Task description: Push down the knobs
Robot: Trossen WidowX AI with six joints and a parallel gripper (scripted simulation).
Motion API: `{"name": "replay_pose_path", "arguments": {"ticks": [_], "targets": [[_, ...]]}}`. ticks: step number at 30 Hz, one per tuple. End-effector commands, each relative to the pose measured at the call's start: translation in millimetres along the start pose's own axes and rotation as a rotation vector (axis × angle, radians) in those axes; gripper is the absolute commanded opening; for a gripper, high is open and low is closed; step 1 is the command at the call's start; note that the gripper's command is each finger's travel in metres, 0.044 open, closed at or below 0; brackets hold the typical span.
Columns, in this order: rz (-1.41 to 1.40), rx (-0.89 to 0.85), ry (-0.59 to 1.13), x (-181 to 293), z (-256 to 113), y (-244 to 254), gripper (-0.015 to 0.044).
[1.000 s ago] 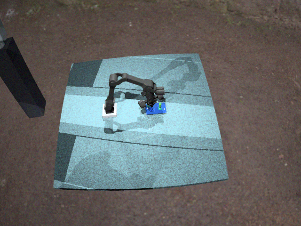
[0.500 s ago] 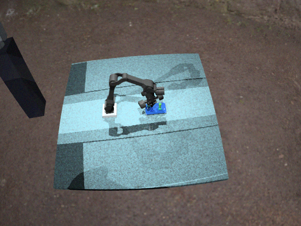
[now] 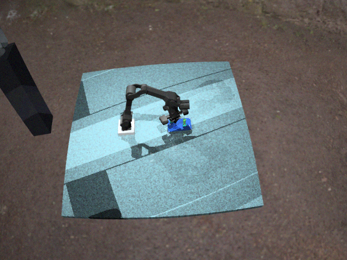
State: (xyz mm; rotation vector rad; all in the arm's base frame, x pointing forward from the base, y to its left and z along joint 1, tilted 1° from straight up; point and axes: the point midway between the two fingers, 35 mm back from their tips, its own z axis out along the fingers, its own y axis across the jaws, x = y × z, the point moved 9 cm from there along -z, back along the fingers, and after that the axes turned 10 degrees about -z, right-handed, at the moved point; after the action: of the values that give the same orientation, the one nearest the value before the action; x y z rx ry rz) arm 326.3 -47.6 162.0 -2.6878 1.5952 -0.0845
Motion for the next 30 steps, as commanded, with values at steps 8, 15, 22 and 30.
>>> {"name": "replay_pose_path", "arguments": {"ticks": [8, 15, 22, 30], "targets": [[-0.003, -0.018, -0.008, 2, 13, -2, 0.0000], [-0.003, -0.018, -0.008, 2, 2, -2, 0.0000], [-0.003, -0.018, -0.008, 2, -9, -3, 0.0000], [-0.003, -0.018, -0.008, 2, -20, -3, 0.0000]]}}
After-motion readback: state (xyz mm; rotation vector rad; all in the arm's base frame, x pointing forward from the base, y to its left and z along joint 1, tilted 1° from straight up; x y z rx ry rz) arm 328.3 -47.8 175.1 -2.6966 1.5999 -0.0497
